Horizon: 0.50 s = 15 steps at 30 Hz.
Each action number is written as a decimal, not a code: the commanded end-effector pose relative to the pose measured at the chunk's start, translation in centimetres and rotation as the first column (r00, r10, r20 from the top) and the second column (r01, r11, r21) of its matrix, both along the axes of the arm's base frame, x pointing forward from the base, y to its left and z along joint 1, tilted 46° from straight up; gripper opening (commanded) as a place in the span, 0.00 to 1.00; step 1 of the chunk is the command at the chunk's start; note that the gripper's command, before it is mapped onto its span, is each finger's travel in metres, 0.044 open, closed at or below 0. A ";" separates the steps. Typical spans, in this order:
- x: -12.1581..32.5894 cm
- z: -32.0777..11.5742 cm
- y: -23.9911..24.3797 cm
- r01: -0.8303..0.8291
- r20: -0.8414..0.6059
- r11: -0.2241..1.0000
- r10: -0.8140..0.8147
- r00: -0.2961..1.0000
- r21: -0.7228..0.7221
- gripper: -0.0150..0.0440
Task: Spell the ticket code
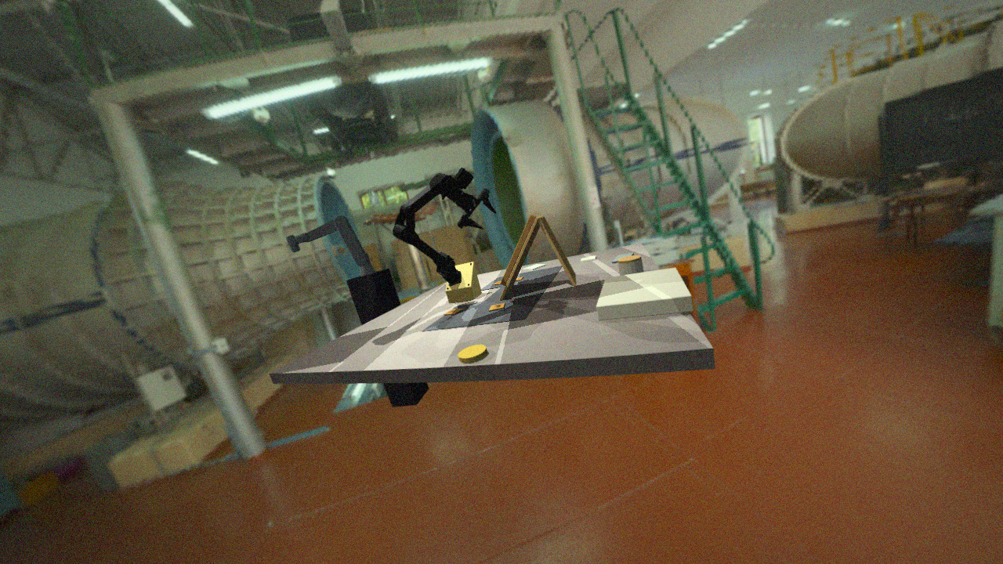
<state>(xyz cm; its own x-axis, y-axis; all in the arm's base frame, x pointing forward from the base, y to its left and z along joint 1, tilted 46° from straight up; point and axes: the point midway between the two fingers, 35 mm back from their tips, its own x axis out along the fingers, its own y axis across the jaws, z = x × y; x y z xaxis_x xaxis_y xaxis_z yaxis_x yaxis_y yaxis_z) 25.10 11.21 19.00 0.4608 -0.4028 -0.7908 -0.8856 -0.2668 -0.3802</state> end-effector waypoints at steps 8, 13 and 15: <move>3.4 -12.3 2.8 -0.343 -0.432 0.917 0.231 0.872 -0.202 0.83; 3.7 -19.4 2.6 -0.539 -0.667 0.820 0.293 0.684 -0.193 0.83; 3.5 -22.3 2.3 -0.609 -0.749 0.776 0.305 0.589 -0.163 0.83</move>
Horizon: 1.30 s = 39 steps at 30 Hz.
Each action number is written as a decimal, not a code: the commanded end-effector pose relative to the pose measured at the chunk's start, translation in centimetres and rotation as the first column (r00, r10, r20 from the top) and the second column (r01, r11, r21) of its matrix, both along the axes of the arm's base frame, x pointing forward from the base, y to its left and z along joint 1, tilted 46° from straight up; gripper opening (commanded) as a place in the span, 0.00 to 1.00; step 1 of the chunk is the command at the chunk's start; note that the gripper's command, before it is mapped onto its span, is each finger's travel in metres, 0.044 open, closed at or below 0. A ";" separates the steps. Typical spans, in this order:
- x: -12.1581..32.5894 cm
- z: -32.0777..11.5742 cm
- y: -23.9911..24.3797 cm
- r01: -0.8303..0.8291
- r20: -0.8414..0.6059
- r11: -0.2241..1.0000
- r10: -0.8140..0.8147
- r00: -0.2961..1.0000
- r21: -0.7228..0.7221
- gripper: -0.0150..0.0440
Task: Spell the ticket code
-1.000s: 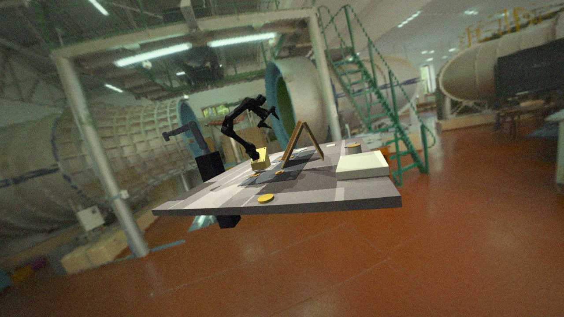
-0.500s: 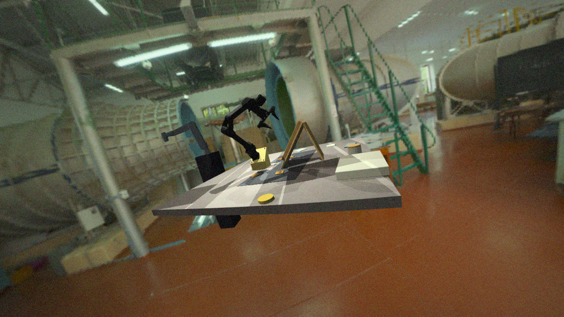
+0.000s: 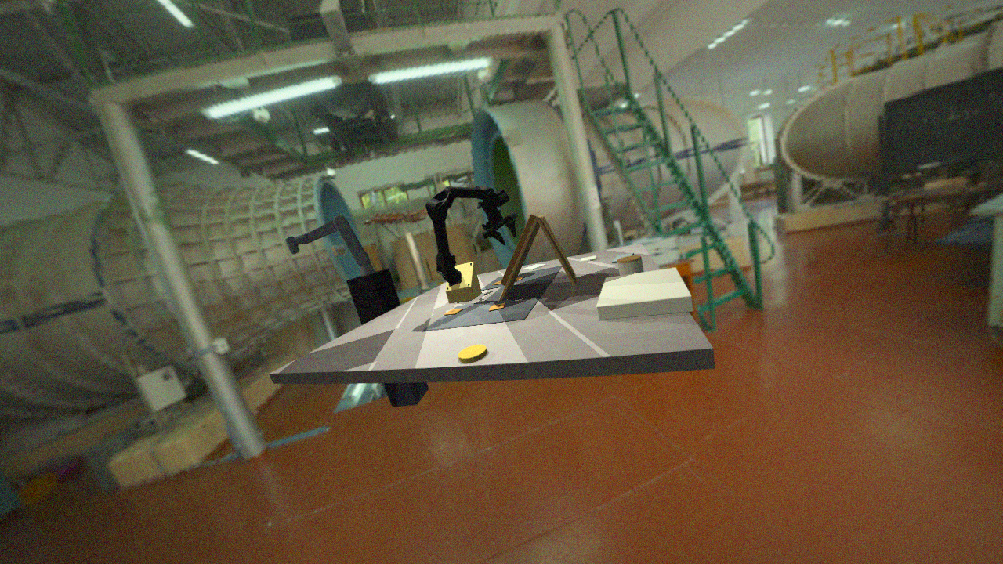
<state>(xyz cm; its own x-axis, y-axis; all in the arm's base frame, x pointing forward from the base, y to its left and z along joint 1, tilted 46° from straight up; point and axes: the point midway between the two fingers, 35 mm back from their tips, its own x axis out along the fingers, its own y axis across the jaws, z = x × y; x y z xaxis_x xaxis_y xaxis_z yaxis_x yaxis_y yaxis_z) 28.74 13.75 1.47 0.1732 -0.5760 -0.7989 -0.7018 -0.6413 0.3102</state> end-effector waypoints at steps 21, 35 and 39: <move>-3.8 -17.2 -3.8 -0.380 -0.626 0.924 0.273 0.730 -0.040 0.83; -4.1 -19.6 -6.0 -0.380 -0.626 0.924 0.272 0.731 -0.042 0.83; -4.2 -20.0 -6.3 -0.380 -0.626 0.924 0.272 0.731 -0.042 0.83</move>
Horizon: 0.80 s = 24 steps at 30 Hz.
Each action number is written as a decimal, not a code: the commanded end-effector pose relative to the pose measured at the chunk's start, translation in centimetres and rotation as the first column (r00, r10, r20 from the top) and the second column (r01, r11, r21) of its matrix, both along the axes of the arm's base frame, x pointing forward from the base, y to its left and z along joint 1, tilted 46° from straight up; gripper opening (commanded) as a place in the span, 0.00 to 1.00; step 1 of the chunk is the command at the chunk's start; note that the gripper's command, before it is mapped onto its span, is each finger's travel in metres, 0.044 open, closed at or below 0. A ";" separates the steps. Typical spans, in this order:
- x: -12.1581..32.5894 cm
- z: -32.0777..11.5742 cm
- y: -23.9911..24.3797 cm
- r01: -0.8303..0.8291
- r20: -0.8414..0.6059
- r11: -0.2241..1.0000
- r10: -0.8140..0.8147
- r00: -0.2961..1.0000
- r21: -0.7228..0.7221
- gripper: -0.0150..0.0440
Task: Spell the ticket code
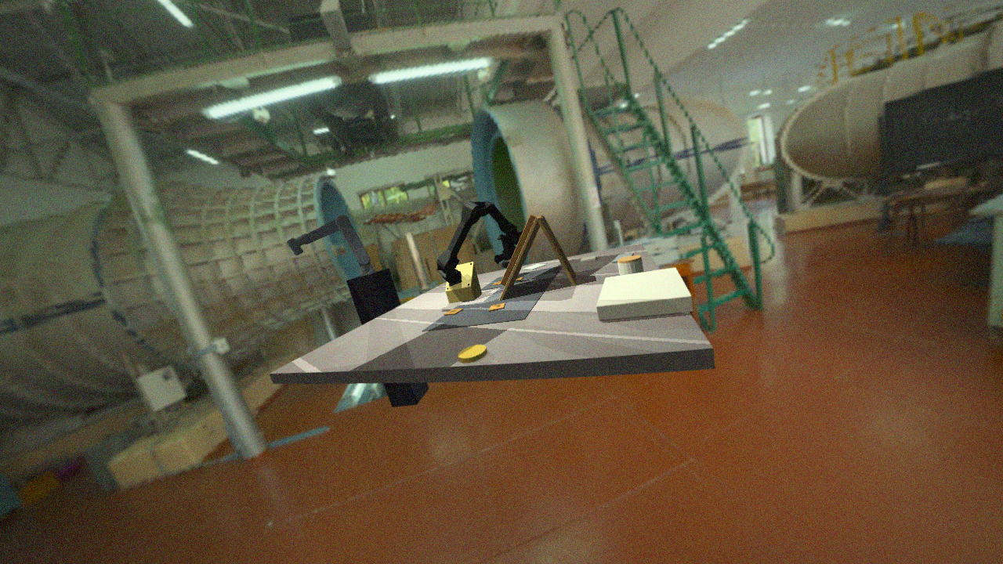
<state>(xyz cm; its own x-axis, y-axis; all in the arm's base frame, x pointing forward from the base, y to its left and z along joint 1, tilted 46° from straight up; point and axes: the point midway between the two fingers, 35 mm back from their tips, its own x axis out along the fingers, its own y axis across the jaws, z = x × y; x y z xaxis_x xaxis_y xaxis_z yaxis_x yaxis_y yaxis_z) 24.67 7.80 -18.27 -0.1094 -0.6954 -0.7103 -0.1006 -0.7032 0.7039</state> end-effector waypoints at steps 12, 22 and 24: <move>-0.3 -1.1 -1.3 -0.006 -0.004 1.000 0.006 1.000 -0.006 0.83; -0.3 -1.1 -1.3 -0.006 -0.004 1.000 0.006 1.000 -0.006 0.77; -0.3 -1.1 -1.3 -0.006 -0.004 1.000 0.006 1.000 -0.006 0.75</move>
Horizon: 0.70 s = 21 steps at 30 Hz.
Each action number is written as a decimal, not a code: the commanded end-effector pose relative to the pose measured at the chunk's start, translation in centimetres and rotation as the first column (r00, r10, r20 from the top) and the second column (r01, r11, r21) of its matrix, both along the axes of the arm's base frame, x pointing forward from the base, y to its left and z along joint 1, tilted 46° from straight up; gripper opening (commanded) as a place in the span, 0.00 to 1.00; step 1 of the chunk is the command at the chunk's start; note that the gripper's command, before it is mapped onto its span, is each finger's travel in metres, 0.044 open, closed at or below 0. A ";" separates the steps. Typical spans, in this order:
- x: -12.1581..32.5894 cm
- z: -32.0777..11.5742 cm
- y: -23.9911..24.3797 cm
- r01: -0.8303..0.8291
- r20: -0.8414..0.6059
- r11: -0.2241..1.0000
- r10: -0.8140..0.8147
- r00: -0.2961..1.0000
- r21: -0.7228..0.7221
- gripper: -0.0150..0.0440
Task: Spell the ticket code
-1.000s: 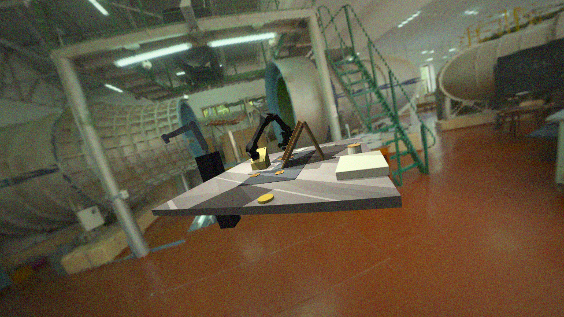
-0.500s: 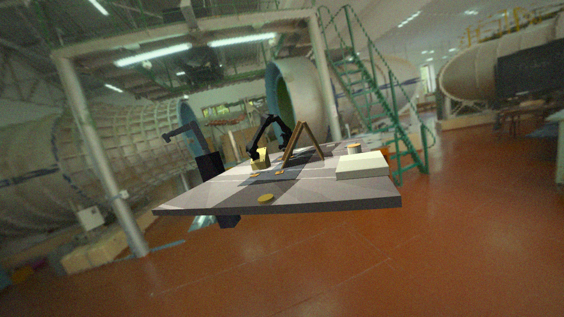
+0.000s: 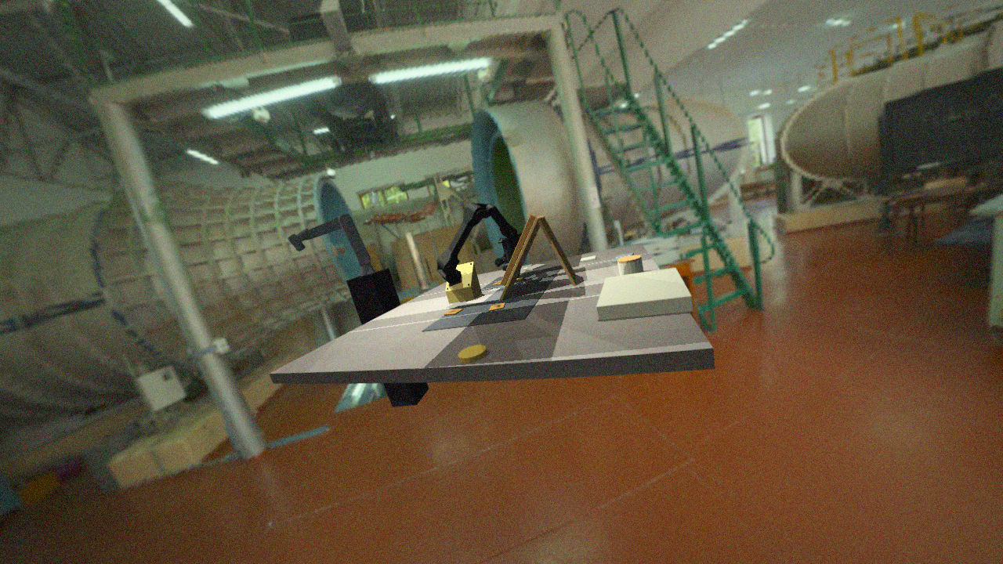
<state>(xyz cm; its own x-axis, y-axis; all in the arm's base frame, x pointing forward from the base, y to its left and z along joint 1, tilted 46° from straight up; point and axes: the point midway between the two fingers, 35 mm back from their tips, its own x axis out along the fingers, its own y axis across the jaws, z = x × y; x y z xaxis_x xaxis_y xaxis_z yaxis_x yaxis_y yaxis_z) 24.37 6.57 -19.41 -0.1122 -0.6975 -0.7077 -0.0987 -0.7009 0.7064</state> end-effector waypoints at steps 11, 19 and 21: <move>0.0 0.1 0.2 -0.007 -0.001 1.000 0.007 1.000 -0.002 0.56; 0.0 0.5 0.4 -0.007 -0.001 1.000 0.007 1.000 -0.002 0.25; 0.0 0.5 0.4 -0.007 -0.001 1.000 0.007 1.000 -0.002 0.25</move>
<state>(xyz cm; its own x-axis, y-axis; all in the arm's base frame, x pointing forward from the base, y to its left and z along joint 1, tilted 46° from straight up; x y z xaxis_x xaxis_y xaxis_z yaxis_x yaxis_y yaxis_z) 24.31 6.79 -19.05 -0.1095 -0.7016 -0.7041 -0.0883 -0.6987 0.7100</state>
